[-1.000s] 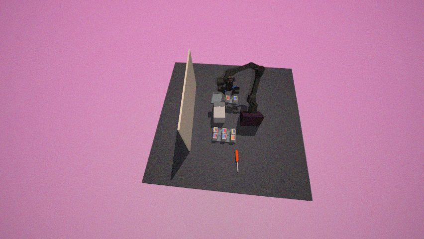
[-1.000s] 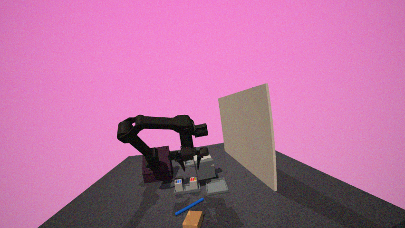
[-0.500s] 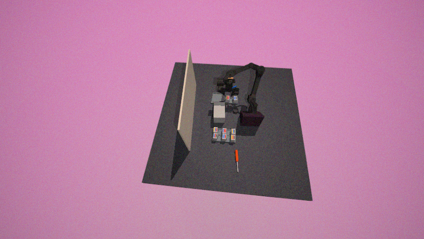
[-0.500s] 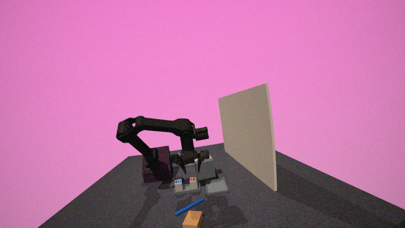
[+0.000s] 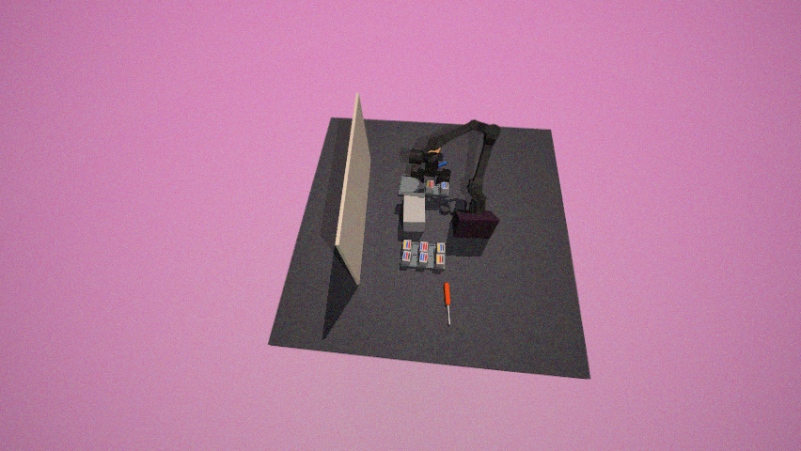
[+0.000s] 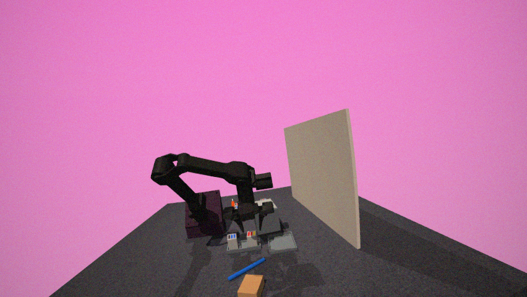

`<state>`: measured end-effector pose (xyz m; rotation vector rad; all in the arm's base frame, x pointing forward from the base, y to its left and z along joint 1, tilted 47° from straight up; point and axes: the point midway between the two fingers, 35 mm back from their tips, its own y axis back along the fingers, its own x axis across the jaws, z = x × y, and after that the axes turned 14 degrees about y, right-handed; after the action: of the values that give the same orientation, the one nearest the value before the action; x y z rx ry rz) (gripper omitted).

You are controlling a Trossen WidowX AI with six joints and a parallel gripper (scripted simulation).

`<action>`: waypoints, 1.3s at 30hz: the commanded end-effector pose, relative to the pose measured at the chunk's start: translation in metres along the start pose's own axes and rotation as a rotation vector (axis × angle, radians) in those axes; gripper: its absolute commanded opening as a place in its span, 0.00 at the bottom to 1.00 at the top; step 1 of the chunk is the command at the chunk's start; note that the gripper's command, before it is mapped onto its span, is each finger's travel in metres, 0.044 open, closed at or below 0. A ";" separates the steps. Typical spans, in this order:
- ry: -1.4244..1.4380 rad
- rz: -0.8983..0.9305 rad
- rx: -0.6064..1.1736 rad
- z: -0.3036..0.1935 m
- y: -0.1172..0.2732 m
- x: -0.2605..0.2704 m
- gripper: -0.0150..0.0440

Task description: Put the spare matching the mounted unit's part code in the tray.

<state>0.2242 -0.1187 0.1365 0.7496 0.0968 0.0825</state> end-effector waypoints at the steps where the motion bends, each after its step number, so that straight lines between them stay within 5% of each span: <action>1: 0.007 -0.006 0.004 -0.001 -0.010 -0.001 0.76; 36: 0.008 -0.006 -0.008 0.001 -0.043 -0.005 0.76; 39: 0.001 -0.005 -0.011 0.002 -0.042 -0.004 0.63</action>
<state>0.2217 -0.1514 0.1094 0.7382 0.0999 0.0782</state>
